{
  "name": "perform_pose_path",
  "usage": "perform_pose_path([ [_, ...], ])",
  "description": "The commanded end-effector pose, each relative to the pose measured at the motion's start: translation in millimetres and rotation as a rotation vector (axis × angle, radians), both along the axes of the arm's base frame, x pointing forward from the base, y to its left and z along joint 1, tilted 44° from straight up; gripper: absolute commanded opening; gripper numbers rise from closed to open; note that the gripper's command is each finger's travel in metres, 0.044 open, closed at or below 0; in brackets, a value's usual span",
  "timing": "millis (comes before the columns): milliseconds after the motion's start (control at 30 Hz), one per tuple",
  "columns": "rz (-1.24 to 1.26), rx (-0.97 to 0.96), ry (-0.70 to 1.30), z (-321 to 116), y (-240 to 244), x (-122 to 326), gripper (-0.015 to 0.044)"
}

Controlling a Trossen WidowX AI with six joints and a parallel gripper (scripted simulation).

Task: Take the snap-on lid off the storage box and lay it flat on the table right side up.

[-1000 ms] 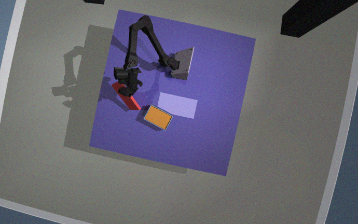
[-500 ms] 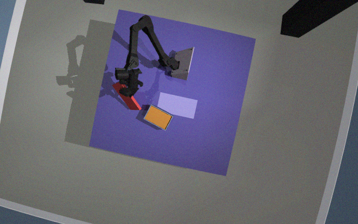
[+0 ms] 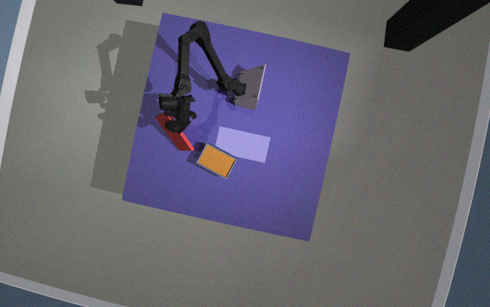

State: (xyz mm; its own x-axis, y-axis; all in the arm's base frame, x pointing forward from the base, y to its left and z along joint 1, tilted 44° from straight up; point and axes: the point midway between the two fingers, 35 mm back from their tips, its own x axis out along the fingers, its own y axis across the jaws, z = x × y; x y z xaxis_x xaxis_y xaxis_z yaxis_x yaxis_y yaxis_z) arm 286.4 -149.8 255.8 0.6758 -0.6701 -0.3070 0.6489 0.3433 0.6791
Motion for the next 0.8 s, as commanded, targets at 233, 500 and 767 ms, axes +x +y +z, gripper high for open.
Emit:
perform_pose_path([
  [233, 0.009, -0.004, 0.0, -6.1, -5.3, 0.6, 0.0],
  [500, 0.009, -0.004, 0.0, -10.6, -9.7, 0.2, 0.0],
  [767, 0.009, -0.005, 0.0, -15.1, -14.1, -0.2, 0.0],
])
